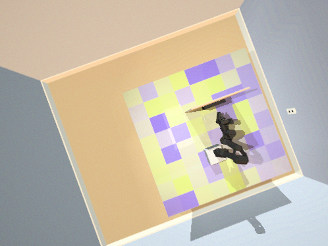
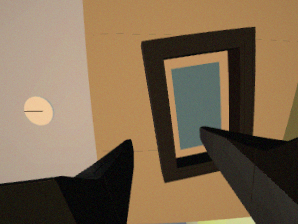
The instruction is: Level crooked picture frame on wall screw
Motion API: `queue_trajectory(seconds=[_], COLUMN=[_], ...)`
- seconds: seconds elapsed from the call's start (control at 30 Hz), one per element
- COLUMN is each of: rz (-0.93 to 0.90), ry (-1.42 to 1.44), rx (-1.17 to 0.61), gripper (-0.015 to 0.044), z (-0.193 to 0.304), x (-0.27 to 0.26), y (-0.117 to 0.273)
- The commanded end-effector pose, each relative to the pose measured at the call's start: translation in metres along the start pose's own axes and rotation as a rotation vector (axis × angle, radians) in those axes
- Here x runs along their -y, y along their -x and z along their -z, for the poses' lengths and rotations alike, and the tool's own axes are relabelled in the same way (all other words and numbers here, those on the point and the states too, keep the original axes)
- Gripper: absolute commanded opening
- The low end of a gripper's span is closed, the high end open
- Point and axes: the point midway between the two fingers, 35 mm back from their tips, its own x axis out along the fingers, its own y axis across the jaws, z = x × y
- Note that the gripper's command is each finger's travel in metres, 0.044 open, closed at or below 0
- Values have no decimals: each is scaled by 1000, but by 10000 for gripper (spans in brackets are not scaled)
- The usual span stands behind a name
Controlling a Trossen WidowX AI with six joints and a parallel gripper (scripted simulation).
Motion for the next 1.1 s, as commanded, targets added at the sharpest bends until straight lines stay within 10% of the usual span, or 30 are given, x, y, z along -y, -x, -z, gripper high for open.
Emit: queue_trajectory(seconds=[0.0, 1.07], rz=[-1, -4], ry=[-3, -3], rx=[-3, -3], gripper=[260, 260], z=[4, 4], x=[3, 3], y=[-25, -50])
